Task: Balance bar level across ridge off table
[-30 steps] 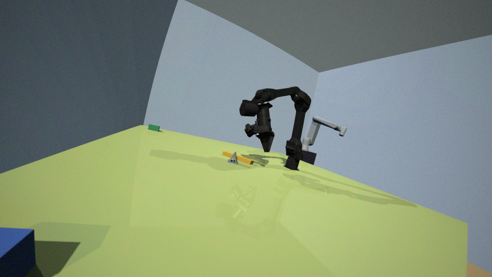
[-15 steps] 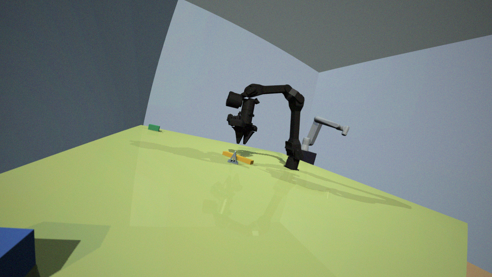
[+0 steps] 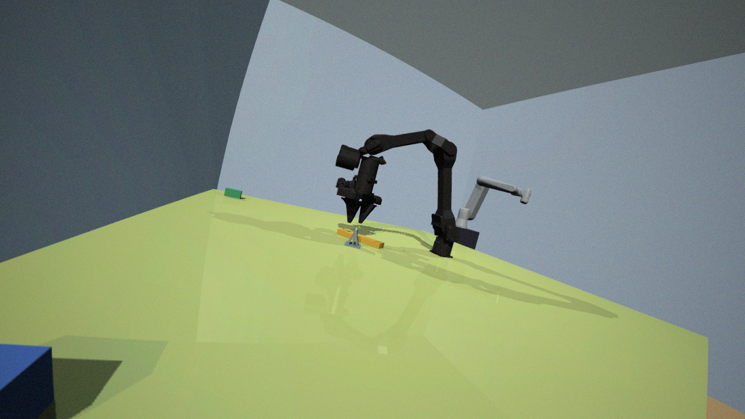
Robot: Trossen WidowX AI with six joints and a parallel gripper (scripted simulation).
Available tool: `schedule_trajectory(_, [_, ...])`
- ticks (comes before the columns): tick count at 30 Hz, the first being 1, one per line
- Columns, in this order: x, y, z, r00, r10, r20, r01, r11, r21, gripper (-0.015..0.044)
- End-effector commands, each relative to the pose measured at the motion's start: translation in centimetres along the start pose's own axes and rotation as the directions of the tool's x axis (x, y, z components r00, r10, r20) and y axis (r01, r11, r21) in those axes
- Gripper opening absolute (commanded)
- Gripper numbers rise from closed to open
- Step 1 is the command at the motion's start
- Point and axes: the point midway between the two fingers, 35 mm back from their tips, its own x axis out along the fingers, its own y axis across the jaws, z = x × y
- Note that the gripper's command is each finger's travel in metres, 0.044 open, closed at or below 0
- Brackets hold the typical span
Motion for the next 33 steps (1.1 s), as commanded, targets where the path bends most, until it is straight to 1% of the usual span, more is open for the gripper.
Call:
schedule_trajectory(1, [1.7,-0.2,0.0,1.000,-0.010,-0.004,0.010,1.000,-0.005,0.0315])
schedule_trajectory(8, [2.0,-0.2,0.0,1.000,-0.010,-0.004,0.010,1.000,-0.005,0.0315])
schedule_trajectory(22, [4.2,-0.2,0.0,1.000,-0.010,-0.004,0.010,1.000,-0.005,0.0315])
schedule_trajectory(33, [4.3,-0.2,0.0,1.000,-0.010,-0.004,0.010,1.000,-0.005,0.0315])
